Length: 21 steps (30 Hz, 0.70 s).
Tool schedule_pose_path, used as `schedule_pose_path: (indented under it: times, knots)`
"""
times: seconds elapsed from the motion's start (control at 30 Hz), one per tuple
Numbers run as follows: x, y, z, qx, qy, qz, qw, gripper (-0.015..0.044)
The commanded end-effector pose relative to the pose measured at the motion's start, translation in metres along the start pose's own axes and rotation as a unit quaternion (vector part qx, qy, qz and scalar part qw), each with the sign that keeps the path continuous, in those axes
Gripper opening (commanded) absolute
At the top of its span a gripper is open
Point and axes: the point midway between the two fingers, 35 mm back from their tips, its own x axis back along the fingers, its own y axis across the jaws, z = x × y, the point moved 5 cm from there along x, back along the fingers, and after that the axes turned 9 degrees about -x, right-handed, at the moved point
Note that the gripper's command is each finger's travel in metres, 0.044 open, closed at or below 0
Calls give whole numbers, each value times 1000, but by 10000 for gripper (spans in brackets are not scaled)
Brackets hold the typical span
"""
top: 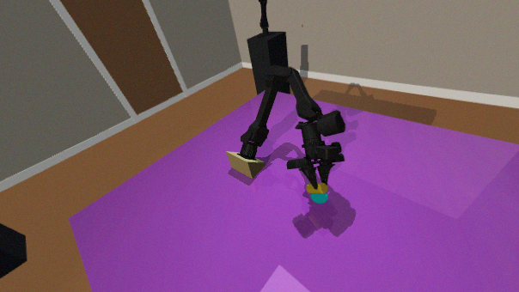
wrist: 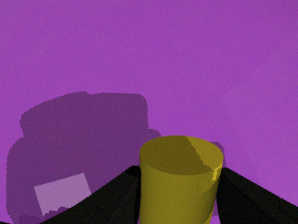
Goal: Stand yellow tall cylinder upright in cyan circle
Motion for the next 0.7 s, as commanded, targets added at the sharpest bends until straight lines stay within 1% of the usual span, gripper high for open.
schedule_pose_path:
  times: [0.0, 0.67]
  knots:
    - [3, 1, 0, -3, -19, -3, 1000, 105]
    - [7, 2, 7, -20, -86, -16, 996, 105]
